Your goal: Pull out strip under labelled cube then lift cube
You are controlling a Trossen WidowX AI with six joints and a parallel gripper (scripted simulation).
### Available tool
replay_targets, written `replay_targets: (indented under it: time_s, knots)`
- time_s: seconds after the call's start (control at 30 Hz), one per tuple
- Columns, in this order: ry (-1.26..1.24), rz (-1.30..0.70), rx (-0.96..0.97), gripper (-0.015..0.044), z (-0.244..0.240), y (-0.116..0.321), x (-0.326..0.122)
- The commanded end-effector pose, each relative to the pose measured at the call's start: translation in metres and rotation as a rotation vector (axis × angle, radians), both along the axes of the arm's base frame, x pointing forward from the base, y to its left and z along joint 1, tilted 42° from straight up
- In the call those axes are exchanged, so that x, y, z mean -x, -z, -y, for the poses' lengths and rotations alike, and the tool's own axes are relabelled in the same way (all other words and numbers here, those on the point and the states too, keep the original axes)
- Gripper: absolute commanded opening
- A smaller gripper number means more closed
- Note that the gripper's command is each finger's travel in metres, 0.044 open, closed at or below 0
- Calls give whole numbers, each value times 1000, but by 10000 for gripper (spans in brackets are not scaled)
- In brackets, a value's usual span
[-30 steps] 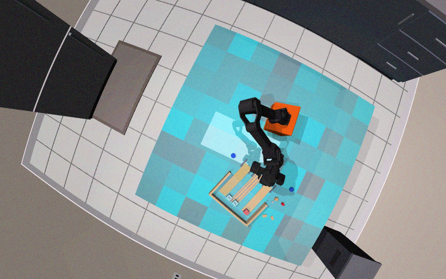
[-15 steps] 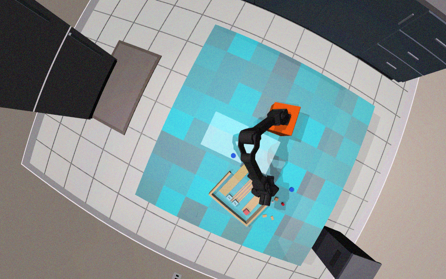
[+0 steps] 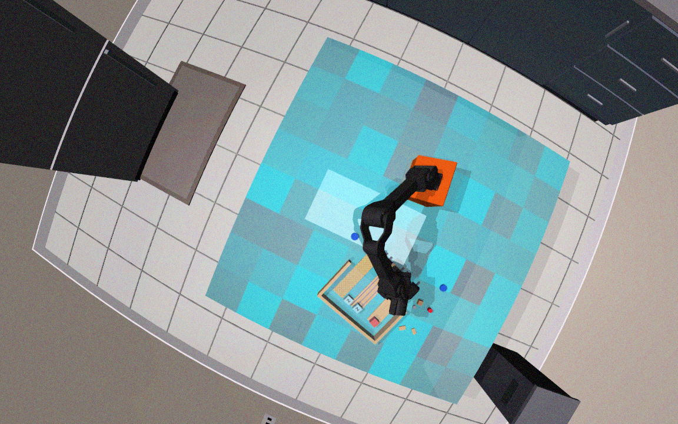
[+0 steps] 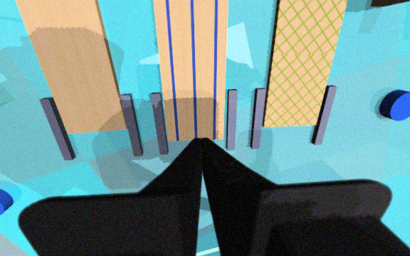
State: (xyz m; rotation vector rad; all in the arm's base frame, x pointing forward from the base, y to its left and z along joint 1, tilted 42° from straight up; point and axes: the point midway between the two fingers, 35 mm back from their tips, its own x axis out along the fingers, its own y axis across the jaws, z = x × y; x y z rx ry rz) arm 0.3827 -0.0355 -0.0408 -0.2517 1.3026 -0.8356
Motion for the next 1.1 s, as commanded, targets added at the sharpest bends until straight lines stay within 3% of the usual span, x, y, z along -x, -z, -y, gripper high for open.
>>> replay_targets:
  time_s: [0.0, 1.07]
  knots:
    - [2, -6, -3, 0, 5, 7, 0]
    - [2, -7, 0, 0, 39, 47, 0]
